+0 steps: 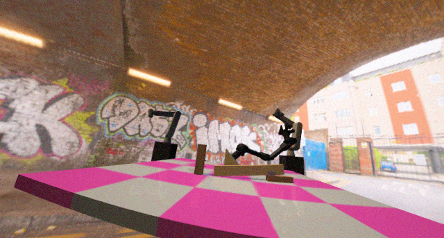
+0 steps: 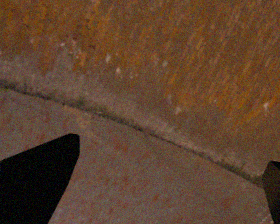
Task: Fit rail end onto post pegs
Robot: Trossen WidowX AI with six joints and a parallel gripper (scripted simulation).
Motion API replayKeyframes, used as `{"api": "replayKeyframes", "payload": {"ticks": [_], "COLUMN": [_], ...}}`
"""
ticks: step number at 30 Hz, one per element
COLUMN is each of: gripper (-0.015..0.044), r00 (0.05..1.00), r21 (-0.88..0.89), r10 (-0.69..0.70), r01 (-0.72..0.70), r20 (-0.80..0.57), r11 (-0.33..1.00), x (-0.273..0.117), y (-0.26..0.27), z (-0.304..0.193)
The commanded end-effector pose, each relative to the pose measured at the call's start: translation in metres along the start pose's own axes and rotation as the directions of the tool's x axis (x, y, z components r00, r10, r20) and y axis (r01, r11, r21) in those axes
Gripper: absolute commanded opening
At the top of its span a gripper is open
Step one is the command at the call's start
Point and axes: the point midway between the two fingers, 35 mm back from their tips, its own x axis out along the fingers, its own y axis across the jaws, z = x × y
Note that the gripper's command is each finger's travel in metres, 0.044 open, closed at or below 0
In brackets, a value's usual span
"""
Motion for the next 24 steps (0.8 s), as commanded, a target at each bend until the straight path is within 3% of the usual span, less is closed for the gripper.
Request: {"api": "replayKeyframes", "payload": {"ticks": [1,10,14,24], "gripper": [0.0426,0.044,0.044,0.044], "r00": [1.0,0.953,0.889,0.655], "r21": [-0.008,-0.311,-0.352,-0.456], "r10": [0.005,0.223,0.314,0.478], "r01": [-0.005,-0.28,-0.426,-0.753], "r20": [-0.004,-0.207,-0.334,-0.585], "r11": [1.0,0.908,0.833,0.474], "x": [0.002,0.07,0.089,0.105], "y": [0.002,0.102,0.153,0.257], "z": [-0.001,-0.069,-0.117,-0.231]}}
